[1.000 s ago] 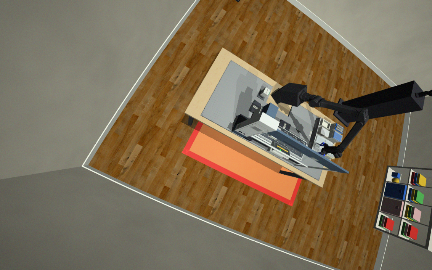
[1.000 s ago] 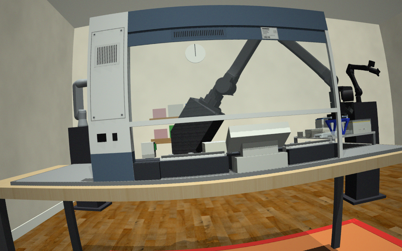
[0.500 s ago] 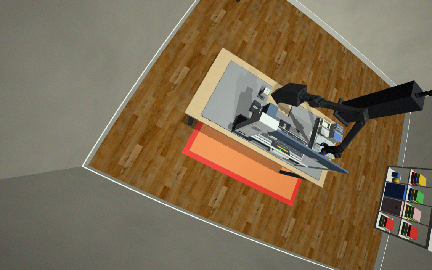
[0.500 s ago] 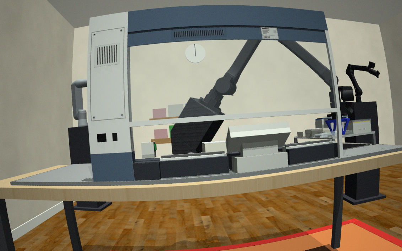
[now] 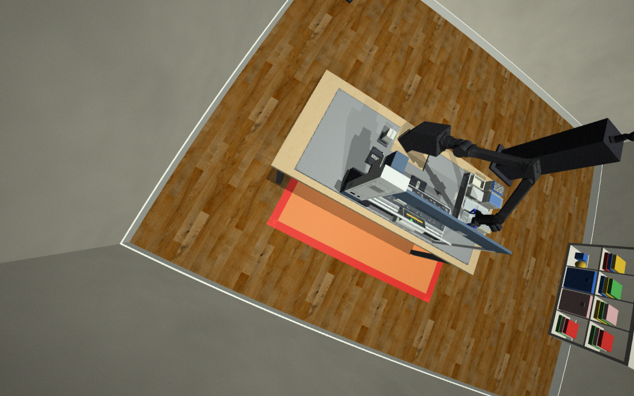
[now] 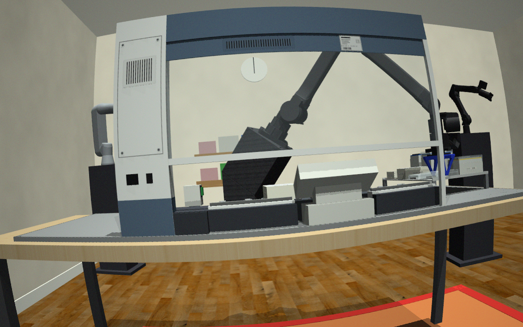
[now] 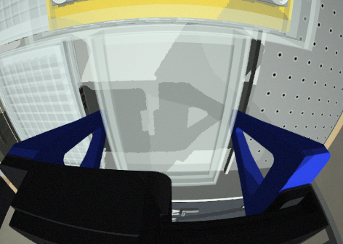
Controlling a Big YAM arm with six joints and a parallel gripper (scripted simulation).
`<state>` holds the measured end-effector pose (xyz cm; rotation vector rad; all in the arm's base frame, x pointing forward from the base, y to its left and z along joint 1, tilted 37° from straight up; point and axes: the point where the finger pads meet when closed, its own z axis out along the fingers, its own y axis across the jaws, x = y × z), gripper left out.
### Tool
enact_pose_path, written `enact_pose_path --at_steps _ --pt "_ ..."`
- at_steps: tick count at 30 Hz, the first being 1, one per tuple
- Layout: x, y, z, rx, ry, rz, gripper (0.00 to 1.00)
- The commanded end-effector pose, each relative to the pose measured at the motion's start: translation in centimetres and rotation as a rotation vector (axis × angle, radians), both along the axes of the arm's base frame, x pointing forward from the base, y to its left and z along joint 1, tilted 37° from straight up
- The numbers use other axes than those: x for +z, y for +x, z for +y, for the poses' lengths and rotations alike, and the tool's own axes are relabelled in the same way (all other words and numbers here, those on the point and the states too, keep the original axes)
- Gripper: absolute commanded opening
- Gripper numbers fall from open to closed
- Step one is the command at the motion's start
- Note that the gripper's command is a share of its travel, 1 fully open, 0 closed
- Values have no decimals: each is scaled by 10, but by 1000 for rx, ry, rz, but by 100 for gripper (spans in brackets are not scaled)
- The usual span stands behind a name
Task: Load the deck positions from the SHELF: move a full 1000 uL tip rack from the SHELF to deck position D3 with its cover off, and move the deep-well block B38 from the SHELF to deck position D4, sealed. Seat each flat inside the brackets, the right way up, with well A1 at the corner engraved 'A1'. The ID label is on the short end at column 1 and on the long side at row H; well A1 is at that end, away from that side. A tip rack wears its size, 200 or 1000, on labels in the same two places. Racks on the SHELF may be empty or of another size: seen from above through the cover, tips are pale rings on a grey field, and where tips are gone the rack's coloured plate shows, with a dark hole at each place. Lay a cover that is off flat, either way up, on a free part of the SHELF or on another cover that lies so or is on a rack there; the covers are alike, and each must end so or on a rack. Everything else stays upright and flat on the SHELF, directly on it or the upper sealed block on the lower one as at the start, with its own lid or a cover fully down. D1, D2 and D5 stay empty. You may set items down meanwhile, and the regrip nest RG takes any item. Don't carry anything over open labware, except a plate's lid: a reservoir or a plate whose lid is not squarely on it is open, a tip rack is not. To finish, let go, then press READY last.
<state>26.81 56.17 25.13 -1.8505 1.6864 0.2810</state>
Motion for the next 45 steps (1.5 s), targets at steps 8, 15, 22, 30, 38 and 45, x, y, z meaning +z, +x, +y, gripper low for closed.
enact_pose_path --at_steps 8,15,22,30,38,45 --pt "19 -6 2 0 22 -6 100" --pt "35 -9 -9 -1 34 -12 100" --pt "44 -11 -15 -1 35 -13 100" --pt "32 -10 -18 -2 1 2 100" --pt "68 -13 -28 -3 45 -20 100" --pt "86 -14 -33 -4 60 -29 100"
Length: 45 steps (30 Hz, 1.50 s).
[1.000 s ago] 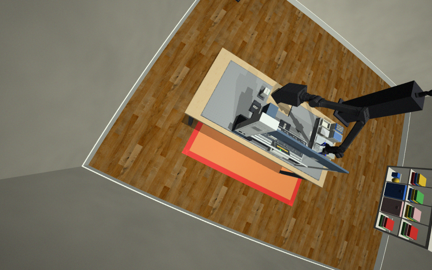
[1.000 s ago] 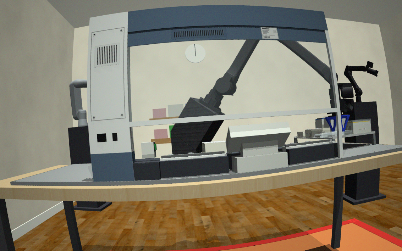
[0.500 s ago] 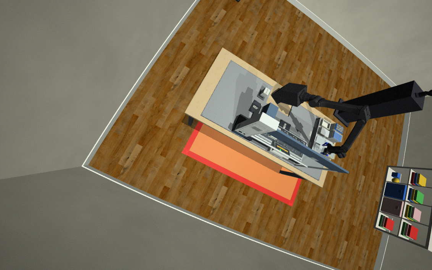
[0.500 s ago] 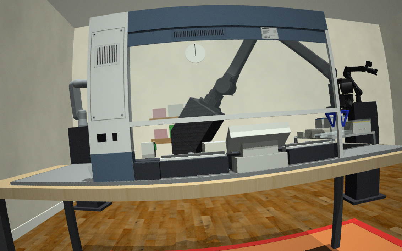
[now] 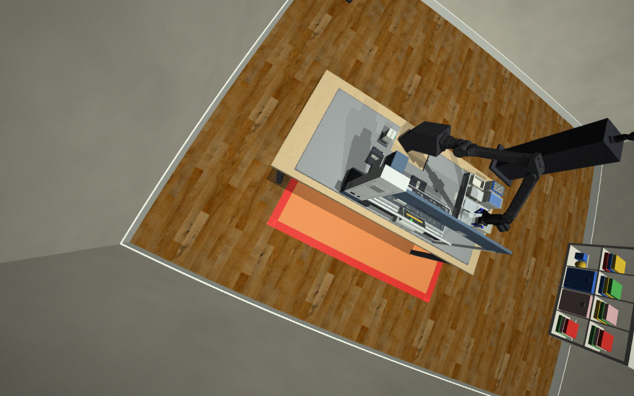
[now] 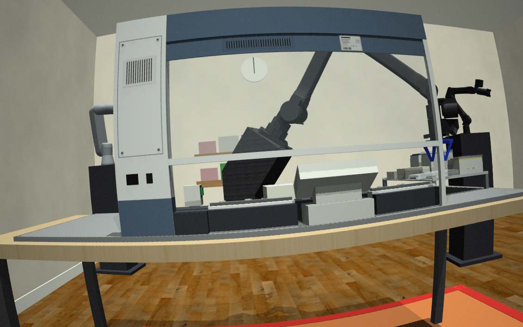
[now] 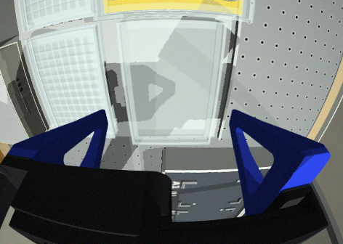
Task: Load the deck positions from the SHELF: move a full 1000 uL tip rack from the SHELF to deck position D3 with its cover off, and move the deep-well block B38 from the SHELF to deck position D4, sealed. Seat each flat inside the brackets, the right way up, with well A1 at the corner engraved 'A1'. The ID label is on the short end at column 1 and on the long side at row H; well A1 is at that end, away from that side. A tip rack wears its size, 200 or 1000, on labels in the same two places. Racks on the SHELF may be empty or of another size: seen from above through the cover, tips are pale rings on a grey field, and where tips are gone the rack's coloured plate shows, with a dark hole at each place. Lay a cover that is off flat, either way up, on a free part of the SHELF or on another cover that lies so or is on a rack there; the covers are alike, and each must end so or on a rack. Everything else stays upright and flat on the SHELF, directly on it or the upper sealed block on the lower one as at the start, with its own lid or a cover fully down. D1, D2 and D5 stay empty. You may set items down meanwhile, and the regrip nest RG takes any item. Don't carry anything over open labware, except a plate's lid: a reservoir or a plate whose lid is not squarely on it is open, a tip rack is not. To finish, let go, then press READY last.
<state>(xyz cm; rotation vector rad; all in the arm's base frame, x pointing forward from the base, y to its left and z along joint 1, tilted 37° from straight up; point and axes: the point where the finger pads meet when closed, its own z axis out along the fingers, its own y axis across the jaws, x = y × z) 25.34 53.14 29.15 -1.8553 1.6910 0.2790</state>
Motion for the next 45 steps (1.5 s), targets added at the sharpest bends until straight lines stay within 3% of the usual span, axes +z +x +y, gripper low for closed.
enact_pose_path --at_steps 1,5,6,7,8,12,16,19,22,24,27,31,36,39,40,42,43,45 --pt "49 1 -3 -4 69 -33 100" --pt "55 1 -5 -4 75 -36 100" --pt "32 5 3 -4 36 -18 100" --pt "27 4 0 -4 25 -12 100" --pt "7 0 -8 -4 -10 5 100" --pt "47 -3 -17 -5 47 -24 100" --pt "64 -3 -18 -5 65 -33 100" --pt "43 0 -14 -5 24 -14 100" --pt "44 -3 -21 -5 24 -14 100" --pt "66 -6 -26 -3 56 -30 100" --pt "80 -6 -26 -3 73 -39 100" --pt "58 -6 -29 -3 26 -16 100" --pt "93 -10 -35 -1 75 -42 100" --pt "95 -10 -35 -1 75 -42 100" --pt "73 -5 -27 -1 37 -22 100" --pt "48 -10 -37 0 -11 2 100" --pt "50 -11 -37 0 -9 1 100" --pt "78 -13 -42 0 33 -21 100"
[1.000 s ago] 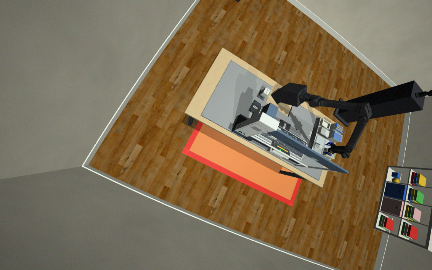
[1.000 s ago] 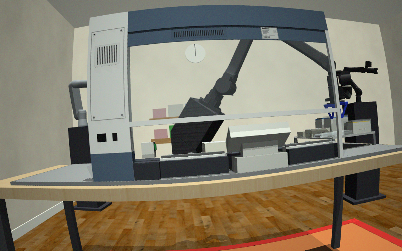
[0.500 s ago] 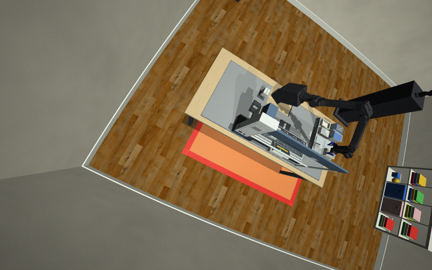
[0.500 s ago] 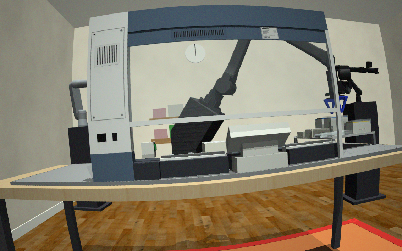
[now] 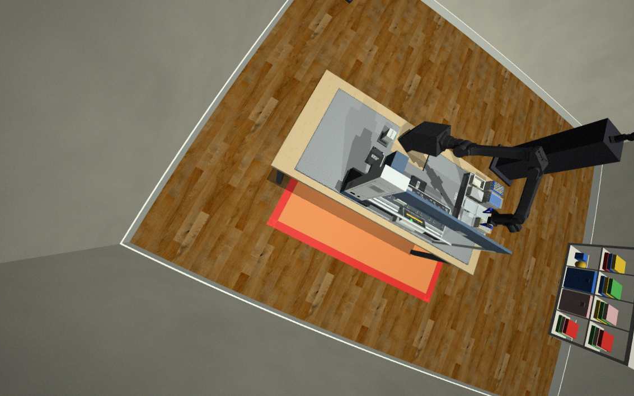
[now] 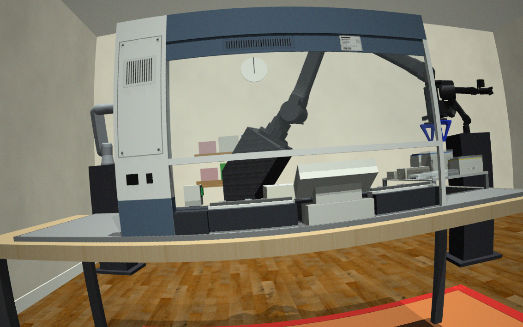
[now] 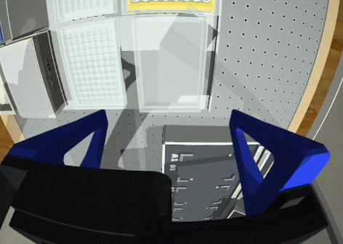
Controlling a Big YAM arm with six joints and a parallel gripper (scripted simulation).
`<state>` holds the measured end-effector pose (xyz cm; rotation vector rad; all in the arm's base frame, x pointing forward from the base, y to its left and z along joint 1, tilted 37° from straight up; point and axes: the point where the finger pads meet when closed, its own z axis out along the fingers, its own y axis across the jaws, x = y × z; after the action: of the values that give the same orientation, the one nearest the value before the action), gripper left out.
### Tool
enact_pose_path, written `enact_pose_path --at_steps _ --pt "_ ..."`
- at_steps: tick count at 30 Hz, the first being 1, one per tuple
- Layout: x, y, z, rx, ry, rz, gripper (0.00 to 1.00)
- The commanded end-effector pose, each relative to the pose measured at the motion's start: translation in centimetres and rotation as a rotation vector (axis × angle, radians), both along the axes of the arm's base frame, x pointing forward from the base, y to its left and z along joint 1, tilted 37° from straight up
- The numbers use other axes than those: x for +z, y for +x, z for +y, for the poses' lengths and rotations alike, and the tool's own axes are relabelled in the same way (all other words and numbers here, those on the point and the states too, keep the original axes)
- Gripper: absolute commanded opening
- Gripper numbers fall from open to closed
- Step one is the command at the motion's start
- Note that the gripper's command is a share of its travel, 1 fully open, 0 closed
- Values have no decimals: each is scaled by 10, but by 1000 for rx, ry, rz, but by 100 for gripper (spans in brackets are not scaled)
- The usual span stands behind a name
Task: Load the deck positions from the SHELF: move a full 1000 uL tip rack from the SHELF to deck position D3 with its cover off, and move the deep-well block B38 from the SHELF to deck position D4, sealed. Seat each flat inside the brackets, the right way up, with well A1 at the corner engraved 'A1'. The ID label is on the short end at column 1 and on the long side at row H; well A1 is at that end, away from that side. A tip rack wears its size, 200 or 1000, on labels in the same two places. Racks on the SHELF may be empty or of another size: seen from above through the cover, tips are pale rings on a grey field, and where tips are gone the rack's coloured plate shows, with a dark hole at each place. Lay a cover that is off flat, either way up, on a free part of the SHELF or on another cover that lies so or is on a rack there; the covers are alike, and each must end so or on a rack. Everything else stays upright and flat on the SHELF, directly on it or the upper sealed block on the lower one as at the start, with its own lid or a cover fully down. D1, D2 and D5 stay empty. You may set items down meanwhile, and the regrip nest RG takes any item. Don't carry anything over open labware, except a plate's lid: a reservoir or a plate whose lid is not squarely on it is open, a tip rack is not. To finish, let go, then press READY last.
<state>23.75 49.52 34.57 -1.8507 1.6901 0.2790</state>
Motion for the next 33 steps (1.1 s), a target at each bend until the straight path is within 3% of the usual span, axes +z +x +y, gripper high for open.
enact_pose_path --at_steps 1,4,8,12,15,21,25,28,29,32,33 --pt "40 1 -9 2 55 -31 100" --pt "56 1 -10 1 75 -42 100" --pt "39 1 -10 2 38 -22 100" --pt "36 0 -13 2 29 -18 100" --pt "67 -3 -20 1 76 -42 100" --pt "56 -5 -23 3 44 -25 100" --pt "74 -6 -27 2 66 -37 100" --pt "73 -5 -26 1 61 -35 100" --pt "49 -6 -24 2 17 -11 100" --pt "86 -10 -34 3 76 -42 100" --pt "88 -10 -36 2 77 -43 100"
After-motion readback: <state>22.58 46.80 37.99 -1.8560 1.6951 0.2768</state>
